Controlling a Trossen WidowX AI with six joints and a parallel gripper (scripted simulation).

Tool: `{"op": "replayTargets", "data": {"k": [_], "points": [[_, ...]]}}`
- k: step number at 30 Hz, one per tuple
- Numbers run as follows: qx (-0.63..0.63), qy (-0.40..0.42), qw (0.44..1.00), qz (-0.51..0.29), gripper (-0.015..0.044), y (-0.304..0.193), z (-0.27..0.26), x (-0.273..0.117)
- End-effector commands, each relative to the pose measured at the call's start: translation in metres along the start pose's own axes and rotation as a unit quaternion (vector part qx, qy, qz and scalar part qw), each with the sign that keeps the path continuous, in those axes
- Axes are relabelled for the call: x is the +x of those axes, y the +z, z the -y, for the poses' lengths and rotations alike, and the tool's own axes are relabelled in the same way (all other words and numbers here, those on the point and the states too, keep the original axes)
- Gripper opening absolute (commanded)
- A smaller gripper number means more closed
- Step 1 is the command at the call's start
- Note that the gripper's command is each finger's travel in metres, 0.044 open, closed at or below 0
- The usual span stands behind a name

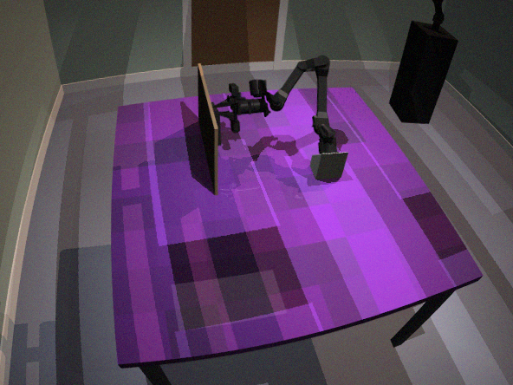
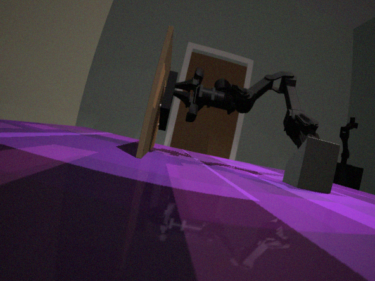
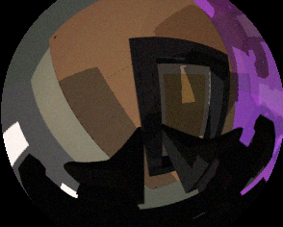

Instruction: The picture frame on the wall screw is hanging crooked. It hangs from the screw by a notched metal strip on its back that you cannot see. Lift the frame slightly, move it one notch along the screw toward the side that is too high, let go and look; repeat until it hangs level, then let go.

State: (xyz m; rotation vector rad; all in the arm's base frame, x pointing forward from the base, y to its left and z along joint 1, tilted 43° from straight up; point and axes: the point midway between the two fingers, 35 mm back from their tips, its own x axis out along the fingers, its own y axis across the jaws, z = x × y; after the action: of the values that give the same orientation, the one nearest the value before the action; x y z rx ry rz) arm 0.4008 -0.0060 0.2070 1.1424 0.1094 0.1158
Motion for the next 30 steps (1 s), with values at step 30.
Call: {"op": "replayTargets", "data": {"k": [30], "points": [[0.001,0.004,1.000,-0.001,0.0000,-0.0002,-0.0064,0.0004]]}}
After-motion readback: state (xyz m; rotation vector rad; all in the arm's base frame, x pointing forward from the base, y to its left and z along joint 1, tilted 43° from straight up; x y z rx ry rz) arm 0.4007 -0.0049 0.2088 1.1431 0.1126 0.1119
